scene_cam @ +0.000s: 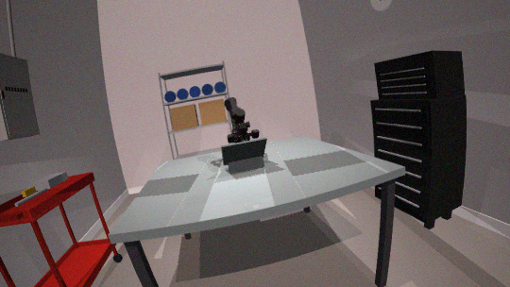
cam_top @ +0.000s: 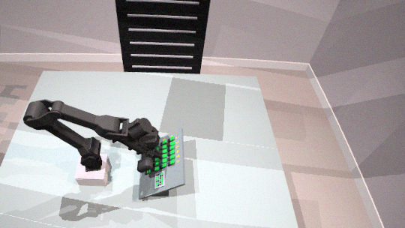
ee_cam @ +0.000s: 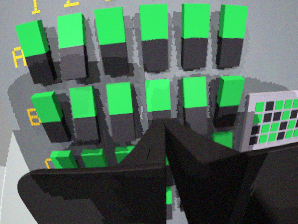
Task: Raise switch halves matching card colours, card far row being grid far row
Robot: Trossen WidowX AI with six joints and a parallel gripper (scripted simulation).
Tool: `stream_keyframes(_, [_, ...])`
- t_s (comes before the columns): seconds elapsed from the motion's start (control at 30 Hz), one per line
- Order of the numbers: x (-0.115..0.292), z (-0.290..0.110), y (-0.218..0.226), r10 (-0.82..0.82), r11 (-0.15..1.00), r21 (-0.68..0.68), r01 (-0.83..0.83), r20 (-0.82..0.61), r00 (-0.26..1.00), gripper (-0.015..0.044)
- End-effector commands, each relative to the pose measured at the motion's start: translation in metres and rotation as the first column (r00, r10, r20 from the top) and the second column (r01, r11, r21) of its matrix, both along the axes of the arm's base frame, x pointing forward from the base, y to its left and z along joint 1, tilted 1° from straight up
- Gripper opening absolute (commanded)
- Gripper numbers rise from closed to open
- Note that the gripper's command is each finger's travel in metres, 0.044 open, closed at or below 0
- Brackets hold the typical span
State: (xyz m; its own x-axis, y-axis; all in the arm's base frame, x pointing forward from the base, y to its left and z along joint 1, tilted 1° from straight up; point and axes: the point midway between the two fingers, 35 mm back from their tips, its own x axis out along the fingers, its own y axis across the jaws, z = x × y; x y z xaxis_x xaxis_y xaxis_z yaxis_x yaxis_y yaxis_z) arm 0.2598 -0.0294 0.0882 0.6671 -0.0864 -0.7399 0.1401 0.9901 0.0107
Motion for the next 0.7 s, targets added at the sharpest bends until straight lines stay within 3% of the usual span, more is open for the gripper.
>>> stream_keyframes(0.0, [0.0006,-0.0015,0.0007,0.008,1.0,0.0,-0.008,-0.002,1.0,0.0])
stream_keyframes(0.67, [0.0024,-0.0035,0.0004,0.008,1.0,0.0,-0.008,-0.002,1.0,0.0])
